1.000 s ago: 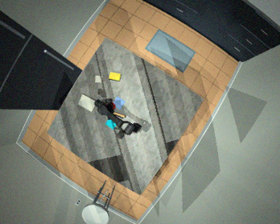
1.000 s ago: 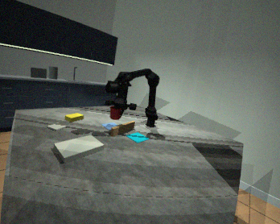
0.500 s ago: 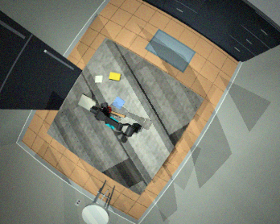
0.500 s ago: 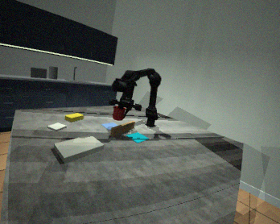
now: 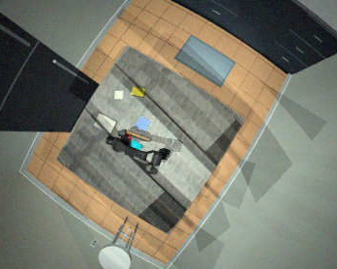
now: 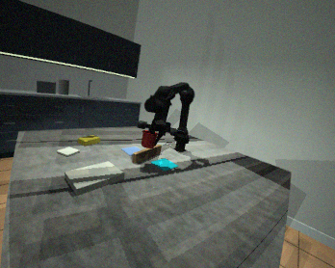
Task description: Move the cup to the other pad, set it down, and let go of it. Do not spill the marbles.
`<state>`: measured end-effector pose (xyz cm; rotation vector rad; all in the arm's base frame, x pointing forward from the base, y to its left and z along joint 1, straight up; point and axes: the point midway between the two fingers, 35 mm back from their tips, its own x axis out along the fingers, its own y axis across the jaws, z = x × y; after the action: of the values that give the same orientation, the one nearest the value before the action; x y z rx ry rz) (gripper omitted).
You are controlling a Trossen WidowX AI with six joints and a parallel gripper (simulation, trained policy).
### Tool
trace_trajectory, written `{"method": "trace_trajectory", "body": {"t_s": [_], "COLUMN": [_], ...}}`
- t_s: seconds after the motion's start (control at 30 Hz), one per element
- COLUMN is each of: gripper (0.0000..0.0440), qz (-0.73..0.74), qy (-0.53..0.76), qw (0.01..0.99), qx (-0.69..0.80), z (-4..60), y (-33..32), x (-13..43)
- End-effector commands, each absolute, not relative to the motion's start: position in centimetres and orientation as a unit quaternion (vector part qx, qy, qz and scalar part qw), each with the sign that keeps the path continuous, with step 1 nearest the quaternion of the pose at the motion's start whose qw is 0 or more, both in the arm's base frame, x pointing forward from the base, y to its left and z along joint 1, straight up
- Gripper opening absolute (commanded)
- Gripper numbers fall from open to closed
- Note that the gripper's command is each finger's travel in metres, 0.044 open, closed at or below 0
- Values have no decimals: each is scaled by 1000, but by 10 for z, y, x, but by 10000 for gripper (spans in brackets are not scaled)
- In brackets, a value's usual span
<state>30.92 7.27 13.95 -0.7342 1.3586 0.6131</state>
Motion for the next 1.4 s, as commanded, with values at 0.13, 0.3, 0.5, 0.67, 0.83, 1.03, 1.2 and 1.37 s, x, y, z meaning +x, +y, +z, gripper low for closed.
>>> {"method": "trace_trajectory", "body": {"t_s": [0.13,0.3,0.5,0.67,0.83,1.03,1.2,1.37], "gripper": [0,0,0,0,0,1,12,40], "qz": [286,291,293,290,286,281,276,272], "qy": [596,594,595,598,600,605,611,608], "qw": [673,671,669,668,668,667,665,670], "qx": [-331,-335,-337,-336,-334,-332,-331,-327], "z": [130,123,110,97,84,69,58,53], "y": [99,112,120,123,124,124,123,123], "x": [299,292,282,273,265,254,246,244]}}
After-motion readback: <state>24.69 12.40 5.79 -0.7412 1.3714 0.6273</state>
